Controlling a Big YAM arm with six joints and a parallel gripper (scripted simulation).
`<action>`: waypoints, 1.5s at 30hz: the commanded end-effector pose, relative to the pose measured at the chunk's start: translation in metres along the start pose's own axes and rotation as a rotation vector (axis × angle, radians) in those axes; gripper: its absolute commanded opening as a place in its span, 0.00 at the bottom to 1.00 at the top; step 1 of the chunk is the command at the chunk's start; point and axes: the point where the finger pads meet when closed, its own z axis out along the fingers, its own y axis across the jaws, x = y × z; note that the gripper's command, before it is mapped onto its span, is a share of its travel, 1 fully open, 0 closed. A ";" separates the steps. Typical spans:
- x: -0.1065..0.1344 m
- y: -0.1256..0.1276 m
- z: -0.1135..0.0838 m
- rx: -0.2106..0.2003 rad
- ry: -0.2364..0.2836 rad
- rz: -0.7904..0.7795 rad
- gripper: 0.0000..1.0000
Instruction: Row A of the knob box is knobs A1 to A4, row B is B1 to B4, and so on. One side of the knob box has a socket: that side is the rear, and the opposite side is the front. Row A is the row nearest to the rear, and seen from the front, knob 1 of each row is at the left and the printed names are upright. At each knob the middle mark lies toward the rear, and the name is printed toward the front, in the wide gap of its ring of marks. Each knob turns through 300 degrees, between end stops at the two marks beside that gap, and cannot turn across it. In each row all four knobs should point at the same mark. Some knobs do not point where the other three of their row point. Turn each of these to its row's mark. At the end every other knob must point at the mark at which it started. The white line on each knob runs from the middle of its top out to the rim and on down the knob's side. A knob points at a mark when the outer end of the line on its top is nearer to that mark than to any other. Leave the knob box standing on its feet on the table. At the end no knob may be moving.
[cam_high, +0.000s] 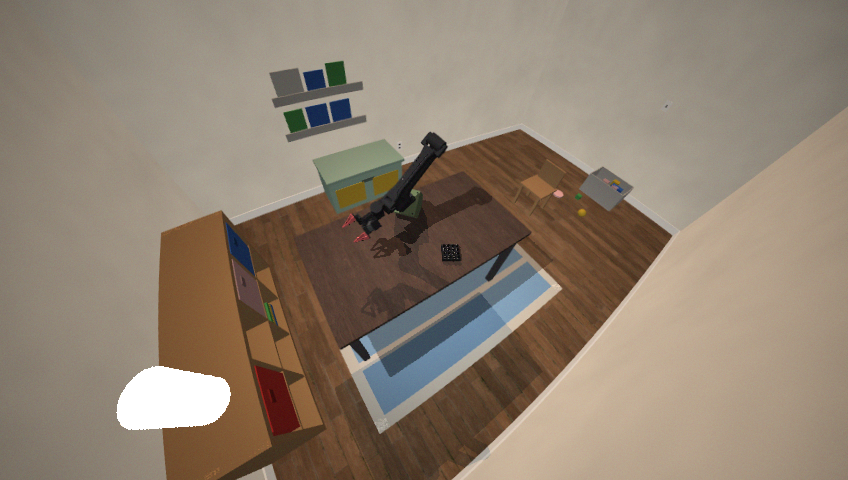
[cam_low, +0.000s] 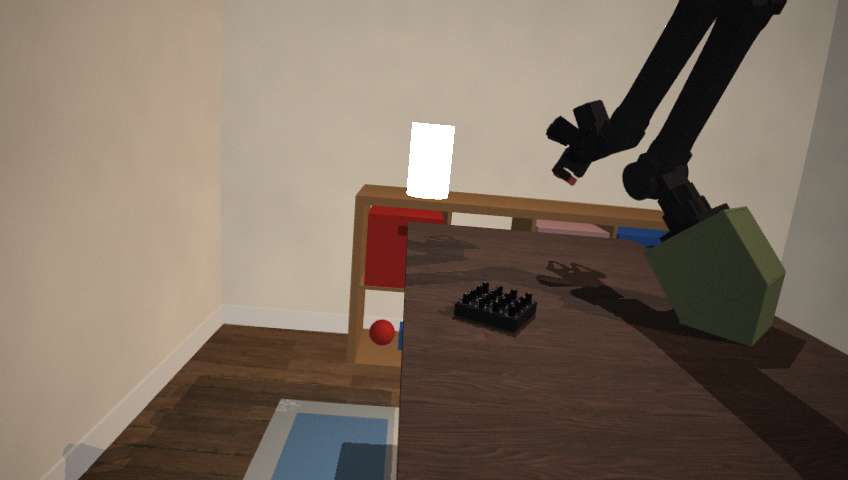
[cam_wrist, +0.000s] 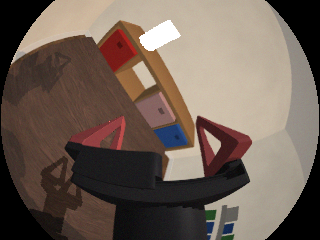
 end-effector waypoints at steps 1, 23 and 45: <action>-0.043 -0.007 0.021 -0.023 -0.066 0.064 1.00; -0.114 0.041 0.040 -0.251 -0.149 0.223 1.00; -0.194 0.095 0.038 -0.505 -0.216 0.375 1.00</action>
